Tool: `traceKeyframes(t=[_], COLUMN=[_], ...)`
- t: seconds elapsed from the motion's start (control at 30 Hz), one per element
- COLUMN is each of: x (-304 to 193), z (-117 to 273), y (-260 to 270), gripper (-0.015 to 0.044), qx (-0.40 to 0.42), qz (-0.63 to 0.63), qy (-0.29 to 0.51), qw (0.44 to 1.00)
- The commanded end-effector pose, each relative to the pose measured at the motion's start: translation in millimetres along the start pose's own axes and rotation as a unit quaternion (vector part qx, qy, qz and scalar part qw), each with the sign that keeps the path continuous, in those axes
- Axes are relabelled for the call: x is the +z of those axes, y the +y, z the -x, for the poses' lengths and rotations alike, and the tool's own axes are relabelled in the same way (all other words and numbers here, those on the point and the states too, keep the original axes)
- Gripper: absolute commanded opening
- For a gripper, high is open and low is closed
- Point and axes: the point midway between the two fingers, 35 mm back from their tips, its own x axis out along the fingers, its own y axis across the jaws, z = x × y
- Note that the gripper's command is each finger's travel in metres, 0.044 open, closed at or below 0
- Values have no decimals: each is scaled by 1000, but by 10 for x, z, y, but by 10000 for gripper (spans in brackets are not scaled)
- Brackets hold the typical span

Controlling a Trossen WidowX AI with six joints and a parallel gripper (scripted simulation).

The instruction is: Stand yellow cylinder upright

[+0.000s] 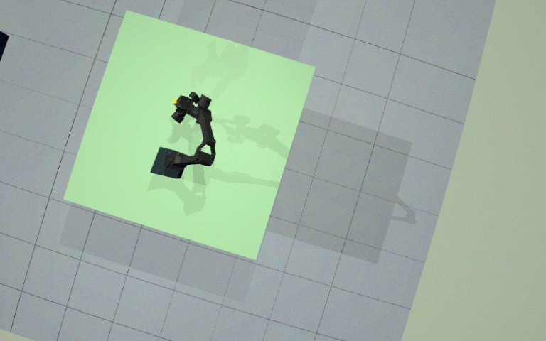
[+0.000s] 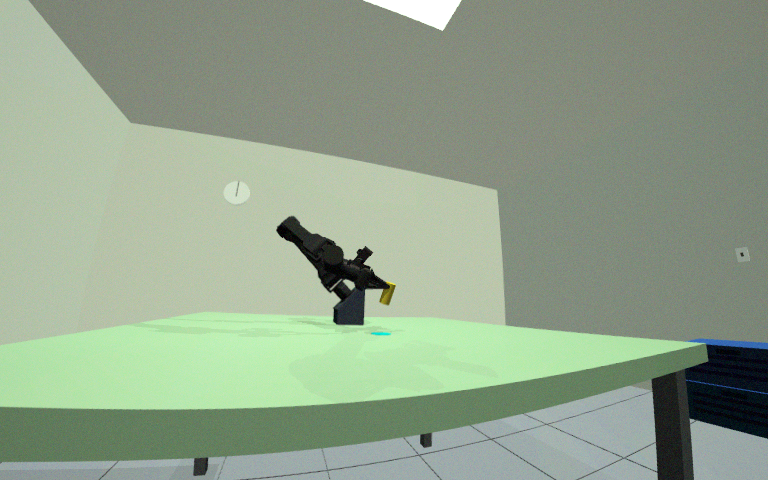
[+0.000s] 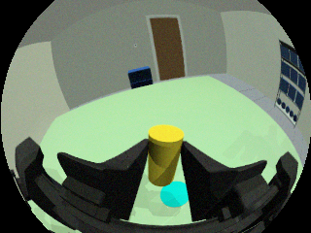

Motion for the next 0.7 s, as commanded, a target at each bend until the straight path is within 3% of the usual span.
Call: traceKeyframes(t=[0.0,0.67], x=[15,39], z=[23,142], y=[2,-11], gripper=[105,105], qx=[-5,-37], qz=[9,43], qy=[-14,-80], qw=[1000,995])
